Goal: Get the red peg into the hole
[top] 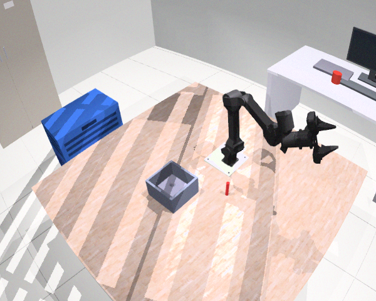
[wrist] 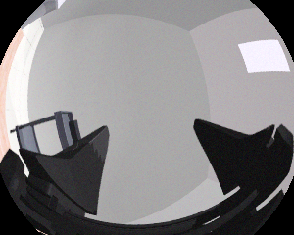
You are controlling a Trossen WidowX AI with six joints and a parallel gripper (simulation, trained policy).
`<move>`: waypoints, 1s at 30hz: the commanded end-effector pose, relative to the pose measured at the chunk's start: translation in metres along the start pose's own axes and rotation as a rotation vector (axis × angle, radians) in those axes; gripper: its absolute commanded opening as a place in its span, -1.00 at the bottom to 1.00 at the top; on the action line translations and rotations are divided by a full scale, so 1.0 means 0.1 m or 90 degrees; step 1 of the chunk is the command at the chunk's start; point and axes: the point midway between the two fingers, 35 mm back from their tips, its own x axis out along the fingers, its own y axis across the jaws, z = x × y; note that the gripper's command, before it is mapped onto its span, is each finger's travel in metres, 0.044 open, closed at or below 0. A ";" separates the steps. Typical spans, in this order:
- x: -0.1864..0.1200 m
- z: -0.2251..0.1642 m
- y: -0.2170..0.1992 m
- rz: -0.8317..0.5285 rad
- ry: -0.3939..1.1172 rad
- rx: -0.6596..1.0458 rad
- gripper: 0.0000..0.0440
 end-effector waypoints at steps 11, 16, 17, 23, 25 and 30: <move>-0.34 -0.42 -0.32 0.006 0.141 0.182 1.00; -0.55 -0.60 -0.36 0.008 0.209 0.270 1.00; -0.59 -0.63 -0.37 0.008 0.223 0.287 1.00; -0.84 -0.82 -0.34 0.005 0.306 0.392 1.00; -0.93 -0.87 -0.32 0.002 0.334 0.427 1.00; -1.15 -1.00 -0.24 -0.007 0.406 0.512 1.00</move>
